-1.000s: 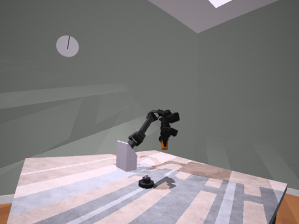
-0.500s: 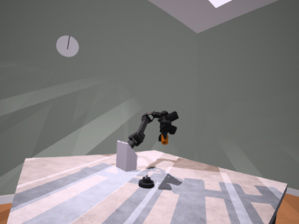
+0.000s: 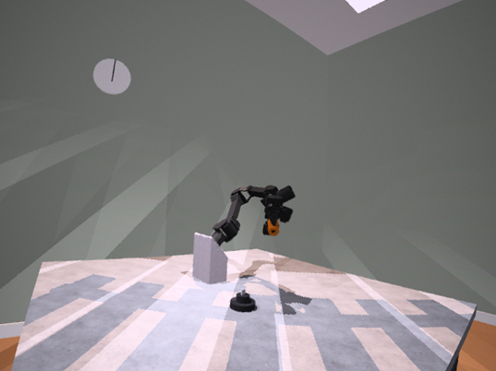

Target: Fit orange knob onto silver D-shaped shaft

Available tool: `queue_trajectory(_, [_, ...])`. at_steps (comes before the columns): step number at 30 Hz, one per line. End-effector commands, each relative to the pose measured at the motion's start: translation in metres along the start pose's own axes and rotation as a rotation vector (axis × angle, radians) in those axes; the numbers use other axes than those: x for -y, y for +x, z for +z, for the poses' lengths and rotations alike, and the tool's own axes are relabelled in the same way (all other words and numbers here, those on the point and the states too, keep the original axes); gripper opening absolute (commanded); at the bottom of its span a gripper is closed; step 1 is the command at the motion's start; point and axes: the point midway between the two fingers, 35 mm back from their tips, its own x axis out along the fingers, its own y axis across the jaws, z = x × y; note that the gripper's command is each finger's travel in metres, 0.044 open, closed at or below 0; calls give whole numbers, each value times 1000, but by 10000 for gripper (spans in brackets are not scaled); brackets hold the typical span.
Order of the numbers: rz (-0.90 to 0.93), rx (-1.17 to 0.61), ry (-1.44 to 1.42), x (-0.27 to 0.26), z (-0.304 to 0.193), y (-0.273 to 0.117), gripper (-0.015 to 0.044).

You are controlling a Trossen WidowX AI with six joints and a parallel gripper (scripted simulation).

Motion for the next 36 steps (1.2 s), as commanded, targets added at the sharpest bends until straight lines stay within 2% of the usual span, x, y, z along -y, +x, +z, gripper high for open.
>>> queue_trajectory(1, [-54, 4, 9, 2, 0, -2, 0])
queue_trajectory(7, [-112, 5, 10, -1, 0, -2, 0])
queue_trajectory(9, [-70, 0, -2, -3, 0, 0, 0])
queue_trajectory(36, [-70, 0, -2, -3, 0, 0, 0])
